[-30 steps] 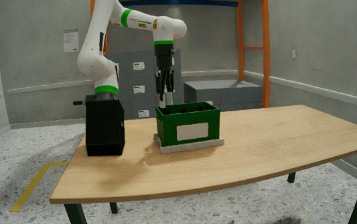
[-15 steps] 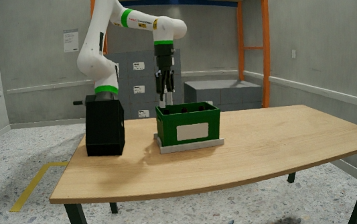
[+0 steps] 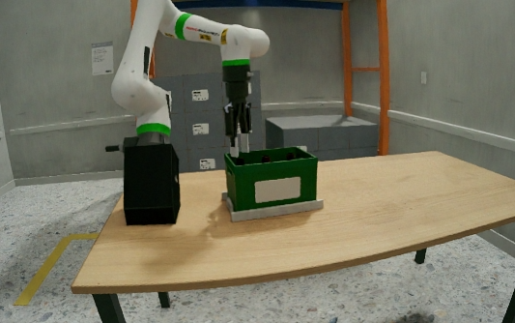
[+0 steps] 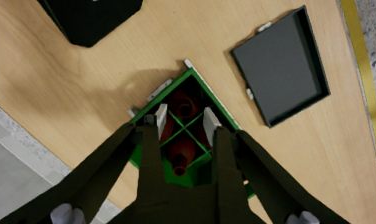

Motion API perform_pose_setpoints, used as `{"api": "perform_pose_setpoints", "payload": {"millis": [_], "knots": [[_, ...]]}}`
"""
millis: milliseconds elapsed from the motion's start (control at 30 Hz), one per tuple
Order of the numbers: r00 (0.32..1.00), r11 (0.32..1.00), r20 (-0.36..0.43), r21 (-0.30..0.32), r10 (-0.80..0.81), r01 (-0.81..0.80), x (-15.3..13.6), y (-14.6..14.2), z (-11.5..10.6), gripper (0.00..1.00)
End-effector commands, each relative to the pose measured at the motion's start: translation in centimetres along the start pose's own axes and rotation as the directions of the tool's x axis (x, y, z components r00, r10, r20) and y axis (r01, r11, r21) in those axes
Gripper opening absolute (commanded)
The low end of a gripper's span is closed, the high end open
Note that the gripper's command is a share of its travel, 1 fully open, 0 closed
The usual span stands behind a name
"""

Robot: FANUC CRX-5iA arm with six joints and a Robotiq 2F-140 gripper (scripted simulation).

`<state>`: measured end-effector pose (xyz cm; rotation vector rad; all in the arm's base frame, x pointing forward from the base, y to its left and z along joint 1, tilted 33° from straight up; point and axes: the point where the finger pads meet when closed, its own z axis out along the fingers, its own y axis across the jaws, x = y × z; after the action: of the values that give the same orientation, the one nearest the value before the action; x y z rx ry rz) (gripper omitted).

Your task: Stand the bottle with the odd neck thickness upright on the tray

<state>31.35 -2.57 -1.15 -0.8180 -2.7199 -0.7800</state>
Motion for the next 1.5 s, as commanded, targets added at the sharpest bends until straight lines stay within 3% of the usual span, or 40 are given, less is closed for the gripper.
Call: {"api": "perform_pose_setpoints", "payload": {"millis": [0,933,1467], "knots": [[1.000,1.000,0.001,0.000,0.000,0.000,0.0,0.0,0.1,0.44],[1.000,1.000,0.001,0.000,0.000,0.000,0.0,0.0,3.0,0.44],[1.000,1.000,0.001,0.000,0.000,0.000,0.0,0.0,3.5,0.44]]}}
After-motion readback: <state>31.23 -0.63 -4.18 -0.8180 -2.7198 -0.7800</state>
